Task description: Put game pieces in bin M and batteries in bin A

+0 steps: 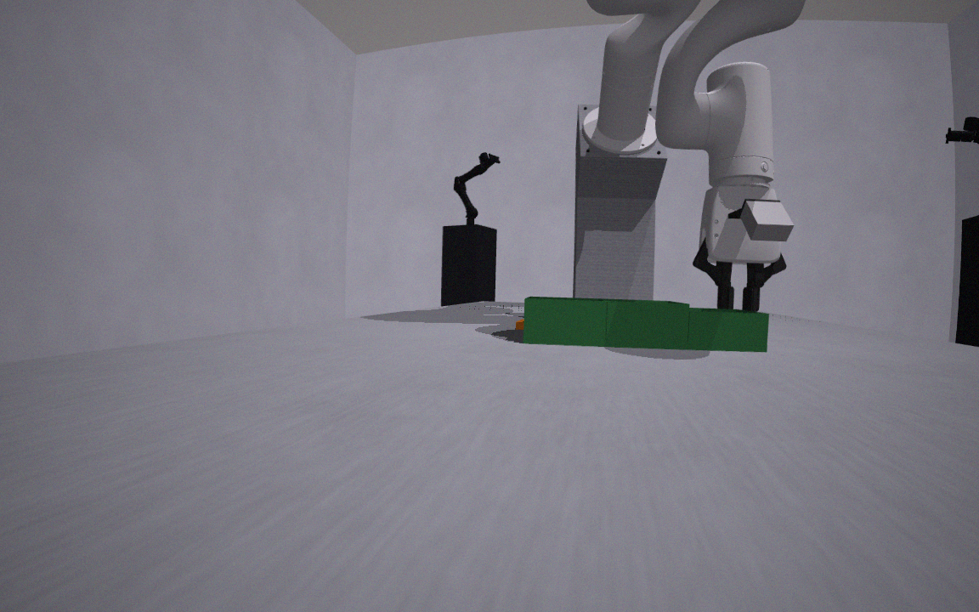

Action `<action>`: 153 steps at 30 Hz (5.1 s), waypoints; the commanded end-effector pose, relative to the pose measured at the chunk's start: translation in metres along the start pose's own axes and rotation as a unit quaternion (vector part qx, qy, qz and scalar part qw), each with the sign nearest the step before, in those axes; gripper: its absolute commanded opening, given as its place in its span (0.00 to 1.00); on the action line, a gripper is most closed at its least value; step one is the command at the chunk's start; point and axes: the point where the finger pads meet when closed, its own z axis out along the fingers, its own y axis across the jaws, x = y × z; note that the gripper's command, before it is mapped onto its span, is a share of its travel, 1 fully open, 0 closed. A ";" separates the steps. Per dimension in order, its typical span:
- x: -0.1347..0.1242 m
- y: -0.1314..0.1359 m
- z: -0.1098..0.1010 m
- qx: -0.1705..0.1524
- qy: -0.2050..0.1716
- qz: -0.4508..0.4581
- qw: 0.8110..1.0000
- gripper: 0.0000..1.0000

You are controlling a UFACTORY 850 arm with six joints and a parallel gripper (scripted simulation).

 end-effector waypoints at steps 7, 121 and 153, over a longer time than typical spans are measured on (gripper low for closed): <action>0.000 0.000 -0.029 0.000 0.000 0.000 1.000 0.00; 0.098 0.153 -0.038 0.000 0.000 -0.707 0.707 0.00; 0.098 0.153 0.003 0.000 0.000 -0.707 0.707 0.00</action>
